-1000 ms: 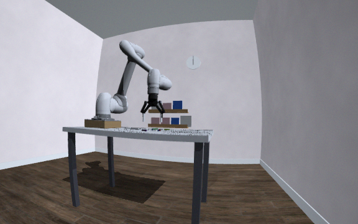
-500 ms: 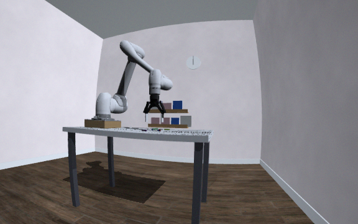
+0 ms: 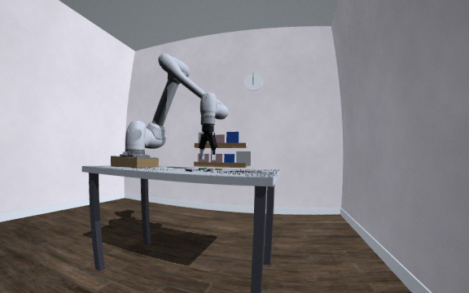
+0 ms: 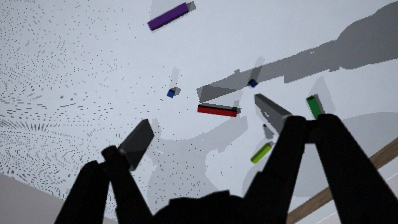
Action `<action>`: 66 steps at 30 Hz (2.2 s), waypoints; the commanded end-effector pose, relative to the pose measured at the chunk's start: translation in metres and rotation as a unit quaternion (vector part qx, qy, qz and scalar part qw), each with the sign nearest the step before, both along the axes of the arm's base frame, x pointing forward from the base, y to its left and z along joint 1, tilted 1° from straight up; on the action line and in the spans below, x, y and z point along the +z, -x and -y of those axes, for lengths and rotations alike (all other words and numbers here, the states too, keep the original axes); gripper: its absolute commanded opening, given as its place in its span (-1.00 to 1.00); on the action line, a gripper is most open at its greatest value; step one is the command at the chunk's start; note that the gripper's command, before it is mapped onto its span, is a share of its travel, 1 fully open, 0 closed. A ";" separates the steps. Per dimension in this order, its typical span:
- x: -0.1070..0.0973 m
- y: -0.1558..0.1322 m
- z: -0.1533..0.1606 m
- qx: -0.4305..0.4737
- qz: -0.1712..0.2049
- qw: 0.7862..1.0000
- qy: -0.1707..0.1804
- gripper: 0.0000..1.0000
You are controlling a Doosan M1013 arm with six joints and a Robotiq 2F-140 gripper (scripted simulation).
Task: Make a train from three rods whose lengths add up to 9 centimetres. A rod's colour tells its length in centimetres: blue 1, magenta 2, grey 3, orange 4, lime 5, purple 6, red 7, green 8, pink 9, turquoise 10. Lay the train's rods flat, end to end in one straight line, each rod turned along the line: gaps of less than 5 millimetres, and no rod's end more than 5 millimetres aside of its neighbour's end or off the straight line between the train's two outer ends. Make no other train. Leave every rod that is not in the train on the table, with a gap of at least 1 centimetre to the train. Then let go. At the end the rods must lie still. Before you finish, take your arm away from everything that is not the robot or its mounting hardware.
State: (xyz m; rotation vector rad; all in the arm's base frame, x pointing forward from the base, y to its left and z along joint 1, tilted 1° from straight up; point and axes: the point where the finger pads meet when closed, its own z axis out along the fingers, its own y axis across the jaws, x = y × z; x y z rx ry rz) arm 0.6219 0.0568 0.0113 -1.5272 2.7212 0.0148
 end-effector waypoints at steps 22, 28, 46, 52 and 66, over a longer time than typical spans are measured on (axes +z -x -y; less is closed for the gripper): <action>0.000 -0.003 -0.086 -0.398 -0.005 0.918 0.004 1.00; 0.000 -0.003 -0.091 -0.420 -0.005 0.908 0.004 1.00; 0.000 -0.003 -0.091 -0.420 -0.005 0.908 0.004 1.00; 0.000 -0.003 -0.091 -0.420 -0.005 0.908 0.004 1.00; 0.000 -0.003 -0.091 -0.420 -0.005 0.908 0.004 1.00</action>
